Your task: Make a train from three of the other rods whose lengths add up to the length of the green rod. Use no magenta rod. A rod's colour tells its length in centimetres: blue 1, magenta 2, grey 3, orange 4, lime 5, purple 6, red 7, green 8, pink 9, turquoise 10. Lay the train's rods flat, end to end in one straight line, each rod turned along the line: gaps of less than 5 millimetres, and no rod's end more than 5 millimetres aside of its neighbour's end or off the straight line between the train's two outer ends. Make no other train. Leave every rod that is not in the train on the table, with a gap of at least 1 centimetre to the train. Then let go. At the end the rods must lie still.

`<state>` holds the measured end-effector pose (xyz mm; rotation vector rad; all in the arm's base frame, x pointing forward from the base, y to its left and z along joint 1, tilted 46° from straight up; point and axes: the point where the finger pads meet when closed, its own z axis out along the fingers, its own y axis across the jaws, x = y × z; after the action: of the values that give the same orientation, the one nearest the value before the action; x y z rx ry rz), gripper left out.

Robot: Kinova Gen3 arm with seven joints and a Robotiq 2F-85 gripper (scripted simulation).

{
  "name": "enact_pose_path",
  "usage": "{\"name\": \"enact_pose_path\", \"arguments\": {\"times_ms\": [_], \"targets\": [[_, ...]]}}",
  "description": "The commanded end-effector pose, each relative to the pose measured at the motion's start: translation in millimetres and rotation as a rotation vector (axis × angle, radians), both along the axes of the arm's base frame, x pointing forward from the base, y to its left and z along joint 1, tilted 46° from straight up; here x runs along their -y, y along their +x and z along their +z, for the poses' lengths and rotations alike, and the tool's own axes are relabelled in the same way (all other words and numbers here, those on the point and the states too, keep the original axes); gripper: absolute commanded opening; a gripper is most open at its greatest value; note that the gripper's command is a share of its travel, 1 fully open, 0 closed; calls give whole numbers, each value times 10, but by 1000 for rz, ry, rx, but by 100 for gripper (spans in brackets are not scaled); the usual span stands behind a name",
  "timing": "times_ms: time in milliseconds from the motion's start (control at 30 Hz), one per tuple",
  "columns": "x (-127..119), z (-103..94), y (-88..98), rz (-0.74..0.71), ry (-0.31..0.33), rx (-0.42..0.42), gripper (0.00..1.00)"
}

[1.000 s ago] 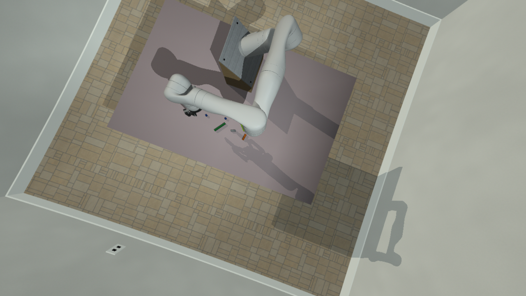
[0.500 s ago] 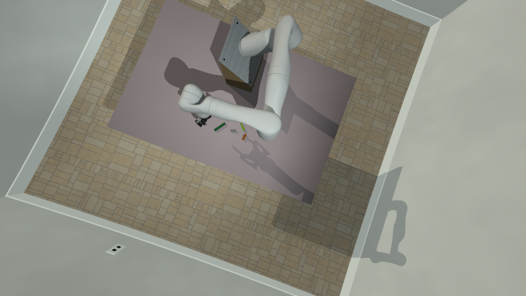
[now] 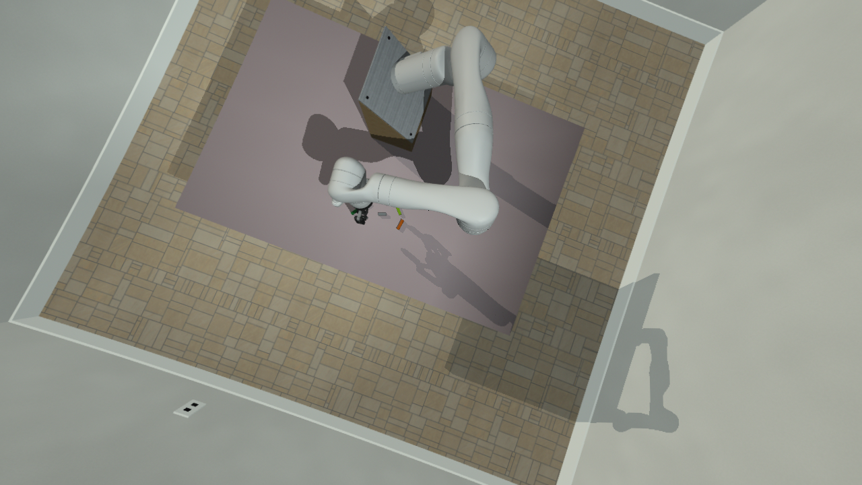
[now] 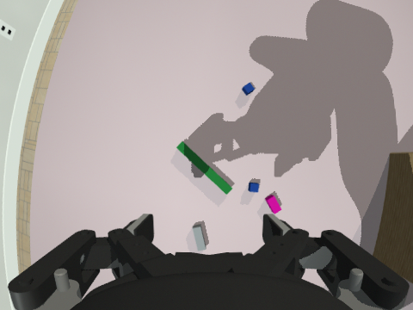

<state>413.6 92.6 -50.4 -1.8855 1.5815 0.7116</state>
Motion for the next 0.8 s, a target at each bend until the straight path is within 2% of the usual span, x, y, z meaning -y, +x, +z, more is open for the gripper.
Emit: {"name": "enact_pose_path", "arguments": {"times_ms": [0,100,500,533,767], "targets": [[-170,169,41,54,6,62,100],[-254,235,34,99,11,108,100],[-340,301,24,145,16,155,100],[-340,301,24,145,16,155,24],[-340,301,24,145,16,155,24]]}}
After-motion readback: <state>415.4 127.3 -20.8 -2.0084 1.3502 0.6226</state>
